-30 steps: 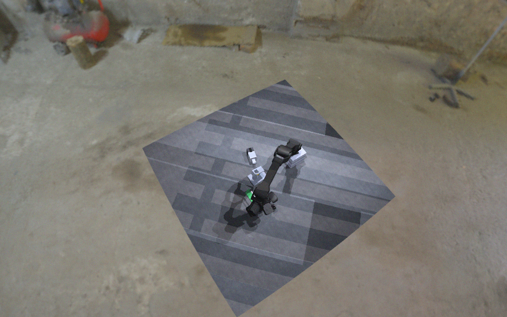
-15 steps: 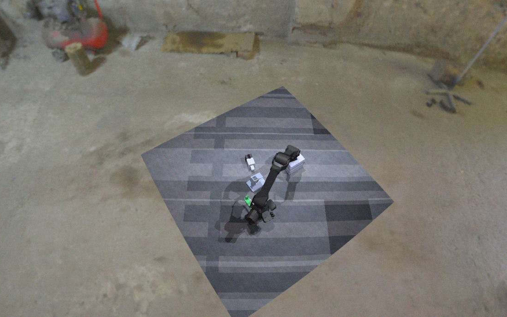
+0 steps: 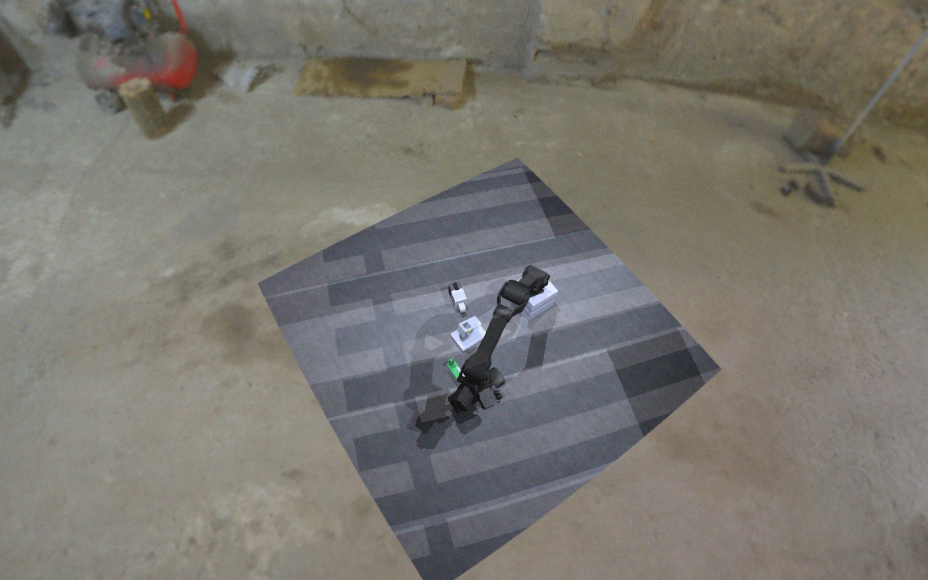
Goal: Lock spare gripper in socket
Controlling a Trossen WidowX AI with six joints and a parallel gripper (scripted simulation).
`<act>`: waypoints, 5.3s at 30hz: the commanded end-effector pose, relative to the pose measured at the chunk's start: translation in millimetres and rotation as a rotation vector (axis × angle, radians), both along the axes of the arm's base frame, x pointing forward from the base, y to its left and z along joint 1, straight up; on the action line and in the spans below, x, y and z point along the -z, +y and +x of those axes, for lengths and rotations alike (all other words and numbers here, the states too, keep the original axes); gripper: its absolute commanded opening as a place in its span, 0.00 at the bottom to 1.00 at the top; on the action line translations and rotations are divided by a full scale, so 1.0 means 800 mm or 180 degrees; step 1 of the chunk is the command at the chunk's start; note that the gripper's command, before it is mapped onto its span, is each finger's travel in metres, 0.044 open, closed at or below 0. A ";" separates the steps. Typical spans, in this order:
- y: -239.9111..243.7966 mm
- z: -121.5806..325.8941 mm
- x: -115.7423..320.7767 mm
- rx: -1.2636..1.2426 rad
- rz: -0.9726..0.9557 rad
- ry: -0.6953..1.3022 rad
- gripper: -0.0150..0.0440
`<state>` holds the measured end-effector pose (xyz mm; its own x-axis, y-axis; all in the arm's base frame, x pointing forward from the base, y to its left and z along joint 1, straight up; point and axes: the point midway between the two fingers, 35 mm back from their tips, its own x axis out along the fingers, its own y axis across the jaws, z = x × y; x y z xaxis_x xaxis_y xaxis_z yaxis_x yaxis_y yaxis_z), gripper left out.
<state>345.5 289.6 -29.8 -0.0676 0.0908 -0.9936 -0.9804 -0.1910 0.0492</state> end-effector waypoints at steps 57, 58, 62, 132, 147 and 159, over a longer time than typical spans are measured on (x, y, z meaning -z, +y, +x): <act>-0.014 -0.018 -0.065 -0.0001 -0.0111 0.0144 0.59; -0.014 -0.018 -0.068 -0.0001 -0.0115 0.0149 0.59; -0.016 -0.021 -0.079 -0.0001 -0.0133 0.0173 0.59; -0.081 0.014 0.003 0.0007 -0.0049 -0.0252 0.56; -0.081 0.013 0.010 0.0007 -0.0049 -0.0252 0.29; -0.081 0.013 0.005 0.0013 -0.0045 -0.0249 0.25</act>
<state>356.1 225.5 -36.8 0.0096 0.0799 -0.9968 -0.9827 -0.1837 -0.0242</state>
